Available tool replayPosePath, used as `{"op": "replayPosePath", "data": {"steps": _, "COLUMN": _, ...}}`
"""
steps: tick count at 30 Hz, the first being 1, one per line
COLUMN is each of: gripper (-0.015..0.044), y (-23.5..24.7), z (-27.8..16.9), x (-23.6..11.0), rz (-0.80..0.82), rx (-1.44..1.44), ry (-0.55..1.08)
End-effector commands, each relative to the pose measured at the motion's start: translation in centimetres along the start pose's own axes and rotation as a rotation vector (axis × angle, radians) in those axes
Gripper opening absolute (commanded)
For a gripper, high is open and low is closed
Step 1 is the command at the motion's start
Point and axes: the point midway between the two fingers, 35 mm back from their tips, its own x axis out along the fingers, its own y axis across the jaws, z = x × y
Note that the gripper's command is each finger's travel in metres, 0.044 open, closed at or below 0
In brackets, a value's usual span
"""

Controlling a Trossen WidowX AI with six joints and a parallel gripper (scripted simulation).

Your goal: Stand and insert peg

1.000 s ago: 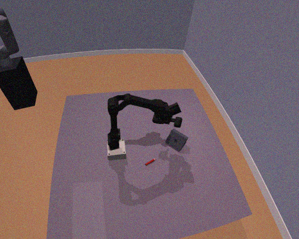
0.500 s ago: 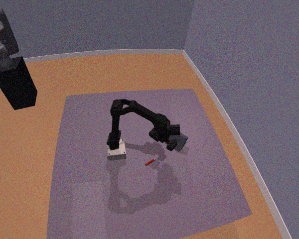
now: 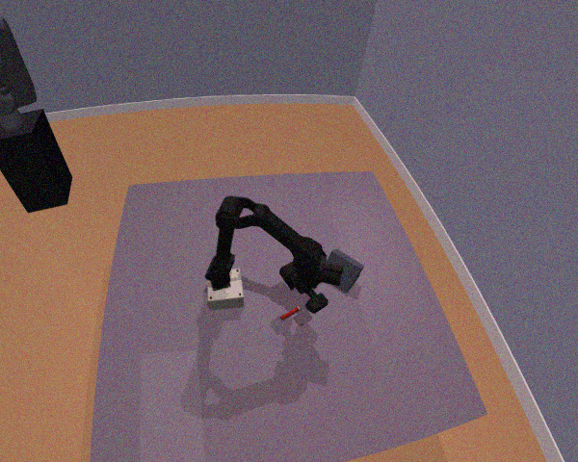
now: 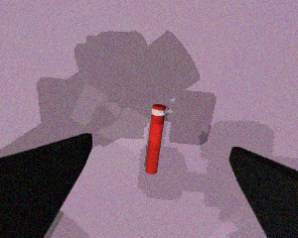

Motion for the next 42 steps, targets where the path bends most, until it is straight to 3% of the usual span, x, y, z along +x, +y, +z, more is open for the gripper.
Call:
{"op": "replayPosePath", "data": {"steps": 1, "gripper": 0.044, "y": -0.1, "z": -0.2, "x": 0.6, "rz": 0.0, "rx": 0.012, "ry": 0.01}}
{"op": "replayPosePath", "data": {"steps": 42, "gripper": 0.044, "y": 0.0, "z": -0.3, "x": 7.2, "rz": 0.0, "rx": 0.012, "ry": 0.009}}
